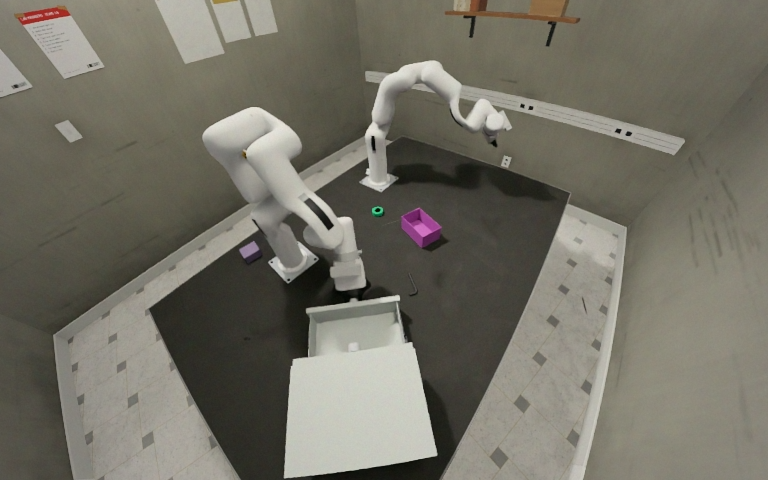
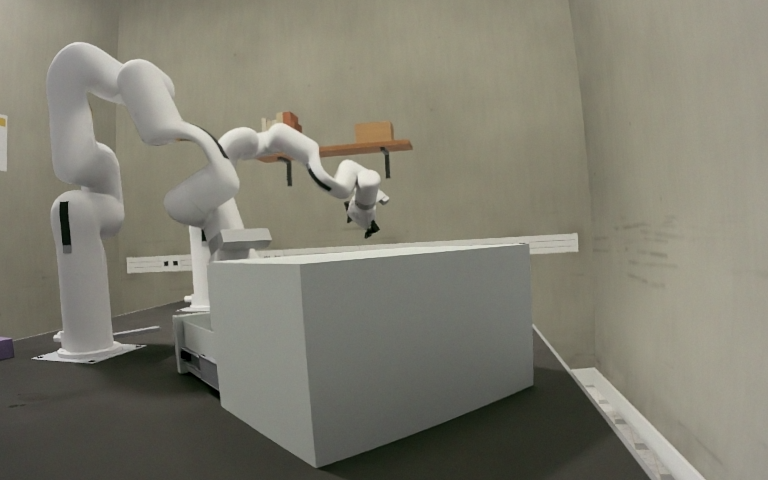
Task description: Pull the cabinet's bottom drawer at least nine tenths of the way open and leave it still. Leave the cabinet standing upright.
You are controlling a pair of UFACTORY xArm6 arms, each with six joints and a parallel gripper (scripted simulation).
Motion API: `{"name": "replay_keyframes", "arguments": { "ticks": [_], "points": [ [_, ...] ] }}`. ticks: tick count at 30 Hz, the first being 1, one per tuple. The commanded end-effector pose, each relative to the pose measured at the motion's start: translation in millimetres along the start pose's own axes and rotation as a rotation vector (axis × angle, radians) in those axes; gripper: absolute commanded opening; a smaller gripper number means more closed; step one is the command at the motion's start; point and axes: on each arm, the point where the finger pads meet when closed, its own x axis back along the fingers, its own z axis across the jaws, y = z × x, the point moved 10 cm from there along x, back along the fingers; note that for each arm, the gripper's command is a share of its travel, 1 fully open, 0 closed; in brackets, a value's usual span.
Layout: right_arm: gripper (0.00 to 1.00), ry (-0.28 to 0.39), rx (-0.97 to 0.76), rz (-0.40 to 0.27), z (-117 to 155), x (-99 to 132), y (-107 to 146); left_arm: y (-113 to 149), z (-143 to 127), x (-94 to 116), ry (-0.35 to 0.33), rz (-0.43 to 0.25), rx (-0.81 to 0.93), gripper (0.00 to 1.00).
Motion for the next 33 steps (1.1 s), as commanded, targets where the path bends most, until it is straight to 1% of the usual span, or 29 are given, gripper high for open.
{"name": "replay_keyframes", "arguments": {
  "ticks": [1, 11, 29, 30, 33],
  "points": [
    [0.0, -0.001, -0.002, 0.002, -0.7, 4.0, 3.5, -1.7, -1.2, 1.3, 0.001, 0.003, 0.004, 1.0],
    [0.0, -0.001, -0.002, 0.001, -0.8, 8.9, 10.5, -1.7, -1.2, 1.3, 0.001, 0.003, 0.004, 1.0],
    [0.0, -0.001, -0.002, 0.001, -0.7, 9.4, 11.1, -1.7, -1.2, 1.3, 0.001, 0.003, 0.004, 1.0],
    [0.6, -0.001, -0.002, 0.001, -0.7, 9.4, 11.1, -1.7, -1.2, 1.3, 0.001, 0.003, 0.004, 1.0],
    [0.6, -0.001, -0.002, 0.001, -0.7, 9.4, 11.1, -1.7, -1.2, 1.3, 0.001, 0.003, 0.004, 1.0]
  ]
}}
